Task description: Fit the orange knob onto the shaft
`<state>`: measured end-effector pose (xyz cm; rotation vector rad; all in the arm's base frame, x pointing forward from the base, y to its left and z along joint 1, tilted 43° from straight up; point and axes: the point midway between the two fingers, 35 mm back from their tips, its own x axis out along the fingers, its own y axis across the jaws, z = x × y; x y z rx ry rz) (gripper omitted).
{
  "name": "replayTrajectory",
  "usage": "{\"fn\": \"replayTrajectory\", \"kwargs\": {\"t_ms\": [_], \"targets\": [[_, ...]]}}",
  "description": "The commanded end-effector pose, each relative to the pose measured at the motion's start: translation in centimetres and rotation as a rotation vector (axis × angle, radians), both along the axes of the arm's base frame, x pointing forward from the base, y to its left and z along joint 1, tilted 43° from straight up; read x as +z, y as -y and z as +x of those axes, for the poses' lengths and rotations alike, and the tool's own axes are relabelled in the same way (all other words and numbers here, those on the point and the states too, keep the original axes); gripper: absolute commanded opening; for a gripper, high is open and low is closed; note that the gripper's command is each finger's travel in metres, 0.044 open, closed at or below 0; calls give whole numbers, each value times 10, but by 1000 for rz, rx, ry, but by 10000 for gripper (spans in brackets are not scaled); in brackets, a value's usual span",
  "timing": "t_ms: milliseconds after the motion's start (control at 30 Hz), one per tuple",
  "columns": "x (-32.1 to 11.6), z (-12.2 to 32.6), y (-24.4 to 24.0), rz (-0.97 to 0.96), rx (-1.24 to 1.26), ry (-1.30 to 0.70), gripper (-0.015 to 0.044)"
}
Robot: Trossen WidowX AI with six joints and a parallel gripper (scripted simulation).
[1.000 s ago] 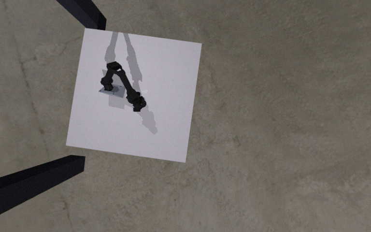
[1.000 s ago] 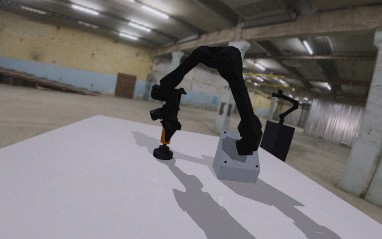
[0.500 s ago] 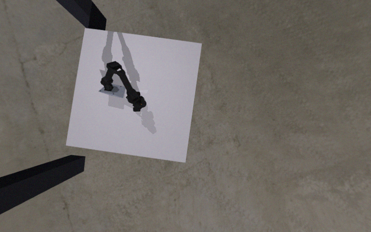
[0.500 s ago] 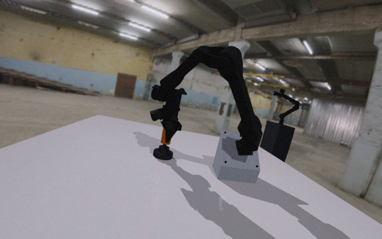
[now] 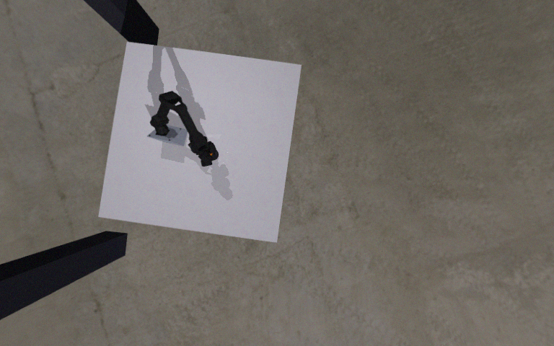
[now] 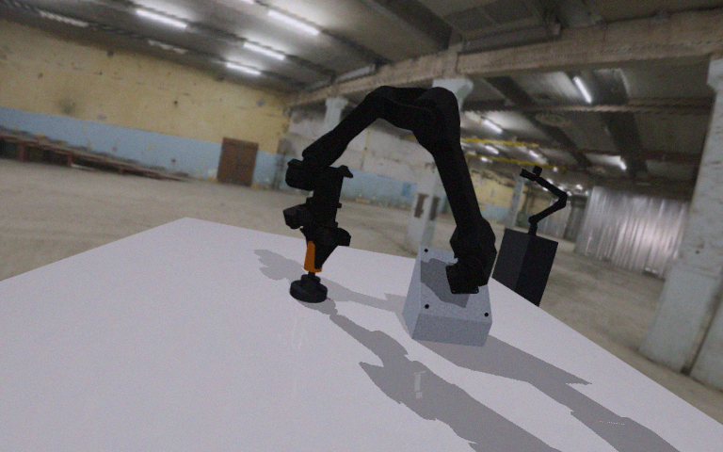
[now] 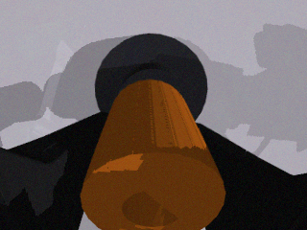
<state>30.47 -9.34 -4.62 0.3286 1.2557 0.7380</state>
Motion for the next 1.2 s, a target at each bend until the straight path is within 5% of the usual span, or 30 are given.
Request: {"fn": "replayTrajectory", "kwargs": {"t_ms": [0,1167], "targets": [[-1,2,2,-2,10,17,0],[0,1,3,-24,134,129,0]]}}
